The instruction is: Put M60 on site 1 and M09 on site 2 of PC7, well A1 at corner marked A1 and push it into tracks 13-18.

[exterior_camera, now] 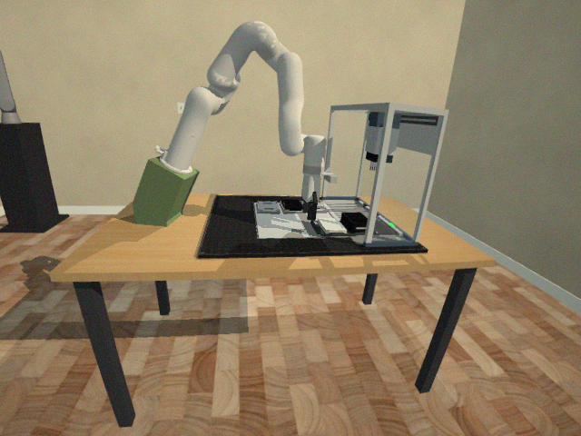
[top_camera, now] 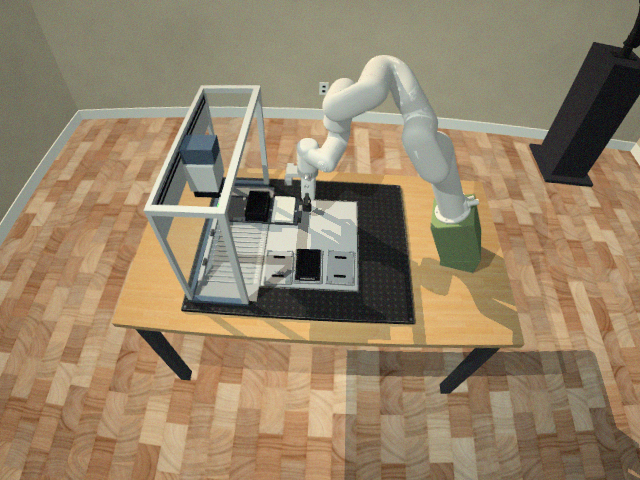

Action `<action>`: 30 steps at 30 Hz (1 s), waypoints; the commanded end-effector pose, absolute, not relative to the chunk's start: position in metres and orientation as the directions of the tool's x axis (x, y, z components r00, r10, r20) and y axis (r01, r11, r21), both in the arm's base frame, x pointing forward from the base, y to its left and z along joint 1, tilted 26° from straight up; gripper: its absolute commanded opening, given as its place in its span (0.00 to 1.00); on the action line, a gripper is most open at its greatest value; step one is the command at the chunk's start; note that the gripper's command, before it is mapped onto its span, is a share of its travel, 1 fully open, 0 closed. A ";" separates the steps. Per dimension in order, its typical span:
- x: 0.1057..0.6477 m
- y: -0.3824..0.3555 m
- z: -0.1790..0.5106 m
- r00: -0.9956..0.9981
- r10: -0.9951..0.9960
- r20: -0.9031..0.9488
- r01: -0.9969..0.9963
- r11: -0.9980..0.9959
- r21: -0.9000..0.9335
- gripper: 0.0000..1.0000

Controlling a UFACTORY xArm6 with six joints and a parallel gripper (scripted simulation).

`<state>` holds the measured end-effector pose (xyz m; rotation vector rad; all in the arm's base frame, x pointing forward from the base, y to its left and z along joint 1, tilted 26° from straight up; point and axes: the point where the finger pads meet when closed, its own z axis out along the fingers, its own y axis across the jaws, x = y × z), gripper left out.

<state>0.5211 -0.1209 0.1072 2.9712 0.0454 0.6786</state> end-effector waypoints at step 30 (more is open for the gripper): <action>0.501 -0.117 0.151 0.899 0.050 0.435 0.008 -0.995 0.099 0.82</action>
